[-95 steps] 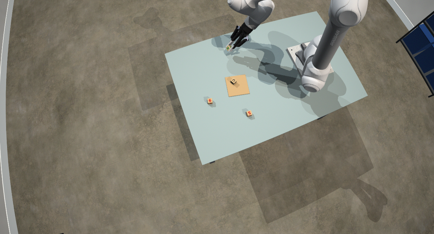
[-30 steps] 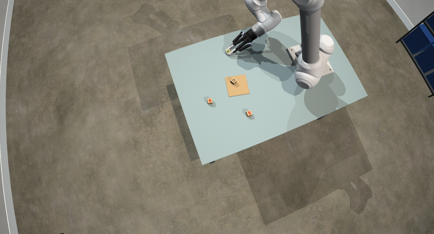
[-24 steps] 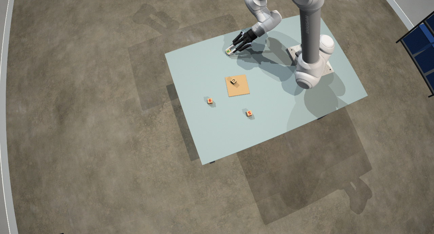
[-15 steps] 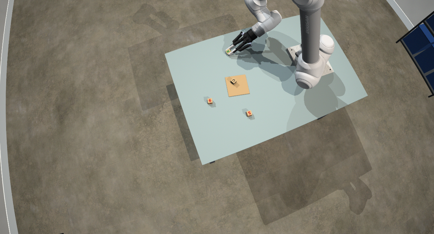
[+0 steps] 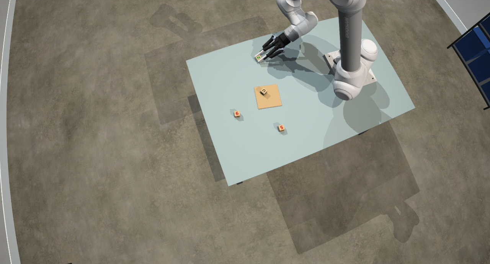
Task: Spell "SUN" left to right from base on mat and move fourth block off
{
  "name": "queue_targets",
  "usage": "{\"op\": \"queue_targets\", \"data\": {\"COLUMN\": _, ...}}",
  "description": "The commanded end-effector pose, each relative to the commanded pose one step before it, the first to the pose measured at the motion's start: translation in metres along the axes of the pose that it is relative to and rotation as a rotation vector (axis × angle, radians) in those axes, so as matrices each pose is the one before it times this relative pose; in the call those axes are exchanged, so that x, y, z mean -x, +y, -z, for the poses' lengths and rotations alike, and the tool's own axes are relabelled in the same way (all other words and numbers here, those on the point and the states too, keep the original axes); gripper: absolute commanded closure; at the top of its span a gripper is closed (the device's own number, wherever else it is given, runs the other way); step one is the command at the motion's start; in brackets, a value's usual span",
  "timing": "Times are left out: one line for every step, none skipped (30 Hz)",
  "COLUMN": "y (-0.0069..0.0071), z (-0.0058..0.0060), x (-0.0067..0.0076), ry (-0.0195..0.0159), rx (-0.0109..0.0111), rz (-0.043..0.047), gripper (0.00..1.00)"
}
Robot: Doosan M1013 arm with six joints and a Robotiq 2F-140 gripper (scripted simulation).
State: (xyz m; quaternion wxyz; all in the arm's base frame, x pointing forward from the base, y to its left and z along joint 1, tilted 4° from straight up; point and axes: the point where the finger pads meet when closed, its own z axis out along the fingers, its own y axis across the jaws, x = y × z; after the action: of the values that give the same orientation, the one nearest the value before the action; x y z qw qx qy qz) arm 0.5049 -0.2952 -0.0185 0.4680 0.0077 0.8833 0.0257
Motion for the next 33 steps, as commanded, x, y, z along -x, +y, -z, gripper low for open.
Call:
{"op": "queue_targets", "data": {"y": -0.00082, "z": 0.00066, "x": -0.00304, "ry": -0.00144, "rx": -0.00332, "rz": -0.00631, "gripper": 0.77}}
{"op": "queue_targets", "data": {"y": 0.00000, "z": 0.00000, "x": 0.00000, "ry": 0.00000, "rx": 0.00000, "rz": 0.00000, "gripper": 0.77}}
{"op": "queue_targets", "data": {"y": 0.00000, "z": 0.00000, "x": 0.00000, "ry": 0.00000, "rx": 0.00000, "rz": 0.00000, "gripper": 0.74}}
{"op": "queue_targets", "data": {"y": 0.00000, "z": 0.00000, "x": 0.00000, "ry": 0.00000, "rx": 0.00000, "rz": 0.00000, "gripper": 0.74}}
{"op": "queue_targets", "data": {"y": 0.00000, "z": 0.00000, "x": 0.00000, "ry": 0.00000, "rx": 0.00000, "rz": 0.00000, "gripper": 0.74}}
{"op": "queue_targets", "data": {"y": 0.00000, "z": 0.00000, "x": 0.00000, "ry": 0.00000, "rx": 0.00000, "rz": 0.00000, "gripper": 0.72}}
{"op": "queue_targets", "data": {"y": 0.00000, "z": 0.00000, "x": 0.00000, "ry": 0.00000, "rx": 0.00000, "rz": 0.00000, "gripper": 0.72}}
{"op": "queue_targets", "data": {"y": 0.00000, "z": 0.00000, "x": 0.00000, "ry": 0.00000, "rx": 0.00000, "rz": 0.00000, "gripper": 0.72}}
{"op": "queue_targets", "data": {"y": 0.00000, "z": 0.00000, "x": 0.00000, "ry": 0.00000, "rx": 0.00000, "rz": 0.00000, "gripper": 0.72}}
{"op": "queue_targets", "data": {"y": 0.00000, "z": 0.00000, "x": 0.00000, "ry": 0.00000, "rx": 0.00000, "rz": 0.00000, "gripper": 0.72}}
{"op": "queue_targets", "data": {"y": 0.00000, "z": 0.00000, "x": 0.00000, "ry": 0.00000, "rx": 0.00000, "rz": 0.00000, "gripper": 0.72}}
{"op": "queue_targets", "data": {"y": 0.00000, "z": 0.00000, "x": 0.00000, "ry": 0.00000, "rx": 0.00000, "rz": 0.00000, "gripper": 0.72}}
{"op": "queue_targets", "data": {"y": 0.00000, "z": 0.00000, "x": 0.00000, "ry": 0.00000, "rx": 0.00000, "rz": 0.00000, "gripper": 0.72}}
{"op": "queue_targets", "data": {"y": 0.00000, "z": 0.00000, "x": 0.00000, "ry": 0.00000, "rx": 0.00000, "rz": 0.00000, "gripper": 0.72}}
{"op": "queue_targets", "data": {"y": 0.00000, "z": 0.00000, "x": 0.00000, "ry": 0.00000, "rx": 0.00000, "rz": 0.00000, "gripper": 0.72}}
{"op": "queue_targets", "data": {"y": 0.00000, "z": 0.00000, "x": 0.00000, "ry": 0.00000, "rx": 0.00000, "rz": 0.00000, "gripper": 0.72}}
{"op": "queue_targets", "data": {"y": 0.00000, "z": 0.00000, "x": 0.00000, "ry": 0.00000, "rx": 0.00000, "rz": 0.00000, "gripper": 0.72}}
{"op": "queue_targets", "data": {"y": 0.00000, "z": 0.00000, "x": 0.00000, "ry": 0.00000, "rx": 0.00000, "rz": 0.00000, "gripper": 0.72}}
{"op": "queue_targets", "data": {"y": 0.00000, "z": 0.00000, "x": 0.00000, "ry": 0.00000, "rx": 0.00000, "rz": 0.00000, "gripper": 0.72}}
{"op": "queue_targets", "data": {"y": 0.00000, "z": 0.00000, "x": 0.00000, "ry": 0.00000, "rx": 0.00000, "rz": 0.00000, "gripper": 0.72}}
{"op": "queue_targets", "data": {"y": 0.00000, "z": 0.00000, "x": 0.00000, "ry": 0.00000, "rx": 0.00000, "rz": 0.00000, "gripper": 0.72}}
{"op": "queue_targets", "data": {"y": 0.00000, "z": 0.00000, "x": 0.00000, "ry": 0.00000, "rx": 0.00000, "rz": 0.00000, "gripper": 0.72}}
{"op": "queue_targets", "data": {"y": 0.00000, "z": 0.00000, "x": 0.00000, "ry": 0.00000, "rx": 0.00000, "rz": 0.00000, "gripper": 0.72}}
{"op": "queue_targets", "data": {"y": 0.00000, "z": 0.00000, "x": 0.00000, "ry": 0.00000, "rx": 0.00000, "rz": 0.00000, "gripper": 0.72}}
{"op": "queue_targets", "data": {"y": 0.00000, "z": 0.00000, "x": 0.00000, "ry": 0.00000, "rx": 0.00000, "rz": 0.00000, "gripper": 0.72}}
{"op": "queue_targets", "data": {"y": 0.00000, "z": 0.00000, "x": 0.00000, "ry": 0.00000, "rx": 0.00000, "rz": 0.00000, "gripper": 0.72}}
{"op": "queue_targets", "data": {"y": 0.00000, "z": 0.00000, "x": 0.00000, "ry": 0.00000, "rx": 0.00000, "rz": 0.00000, "gripper": 0.72}}
{"op": "queue_targets", "data": {"y": 0.00000, "z": 0.00000, "x": 0.00000, "ry": 0.00000, "rx": 0.00000, "rz": 0.00000, "gripper": 0.72}}
{"op": "queue_targets", "data": {"y": 0.00000, "z": 0.00000, "x": 0.00000, "ry": 0.00000, "rx": 0.00000, "rz": 0.00000, "gripper": 0.72}}
{"op": "queue_targets", "data": {"y": 0.00000, "z": 0.00000, "x": 0.00000, "ry": 0.00000, "rx": 0.00000, "rz": 0.00000, "gripper": 0.72}}
{"op": "queue_targets", "data": {"y": 0.00000, "z": 0.00000, "x": 0.00000, "ry": 0.00000, "rx": 0.00000, "rz": 0.00000, "gripper": 0.72}}
{"op": "queue_targets", "data": {"y": 0.00000, "z": 0.00000, "x": 0.00000, "ry": 0.00000, "rx": 0.00000, "rz": 0.00000, "gripper": 0.72}}
{"op": "queue_targets", "data": {"y": 0.00000, "z": 0.00000, "x": 0.00000, "ry": 0.00000, "rx": 0.00000, "rz": 0.00000, "gripper": 0.72}}
